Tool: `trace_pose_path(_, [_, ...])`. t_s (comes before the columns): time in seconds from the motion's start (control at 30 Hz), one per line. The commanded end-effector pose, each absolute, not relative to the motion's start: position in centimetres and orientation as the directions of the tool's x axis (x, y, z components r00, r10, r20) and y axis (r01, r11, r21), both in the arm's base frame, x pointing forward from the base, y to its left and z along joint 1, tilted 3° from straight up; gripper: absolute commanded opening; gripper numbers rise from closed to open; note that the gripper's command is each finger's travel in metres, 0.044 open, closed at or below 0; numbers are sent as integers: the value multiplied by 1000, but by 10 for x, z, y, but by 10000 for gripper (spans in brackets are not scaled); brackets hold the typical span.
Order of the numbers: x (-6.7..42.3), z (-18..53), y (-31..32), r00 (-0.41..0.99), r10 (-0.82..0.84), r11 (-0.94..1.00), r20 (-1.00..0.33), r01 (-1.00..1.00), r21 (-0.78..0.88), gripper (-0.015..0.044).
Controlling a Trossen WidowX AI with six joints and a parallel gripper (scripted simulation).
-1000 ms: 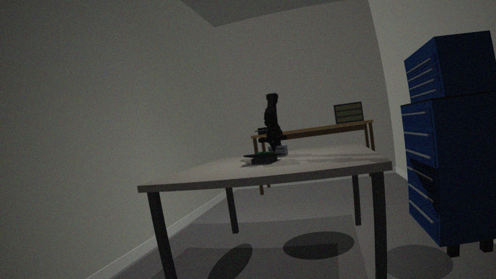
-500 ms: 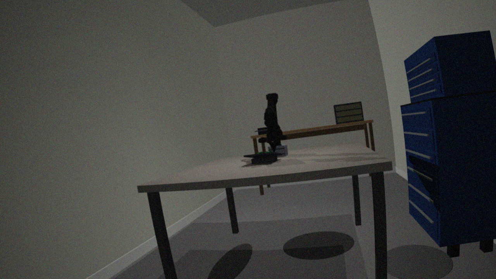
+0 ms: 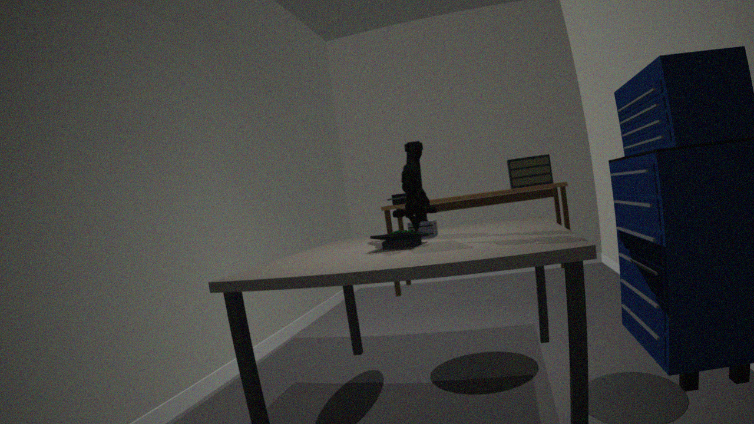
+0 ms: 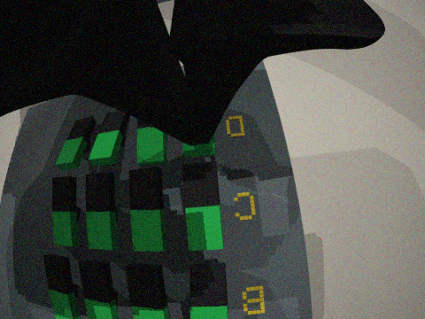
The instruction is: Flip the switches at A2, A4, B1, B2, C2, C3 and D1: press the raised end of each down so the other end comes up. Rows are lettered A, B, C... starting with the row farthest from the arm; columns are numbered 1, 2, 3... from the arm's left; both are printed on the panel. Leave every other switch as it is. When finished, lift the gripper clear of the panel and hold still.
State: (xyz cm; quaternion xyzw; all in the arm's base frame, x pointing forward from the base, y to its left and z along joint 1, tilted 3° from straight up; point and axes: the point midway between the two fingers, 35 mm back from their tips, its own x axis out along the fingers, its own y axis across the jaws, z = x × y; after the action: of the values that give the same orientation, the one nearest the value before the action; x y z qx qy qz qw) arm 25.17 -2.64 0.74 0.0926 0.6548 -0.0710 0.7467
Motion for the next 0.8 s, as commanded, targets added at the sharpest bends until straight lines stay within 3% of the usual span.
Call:
trace_pose_path(0.0, [252,6,-27,132,13,972,-991,233,44,0])
trace_pose_path(0.43, [252,5,-27,132,13,972,-991,233,44,0])
trace_pose_path(0.63, [242,66,-27,155,7,972,-988,233,44,0])
trace_pose_path(0.77, [241,69,-27,156,7,972,-988,233,44,0])
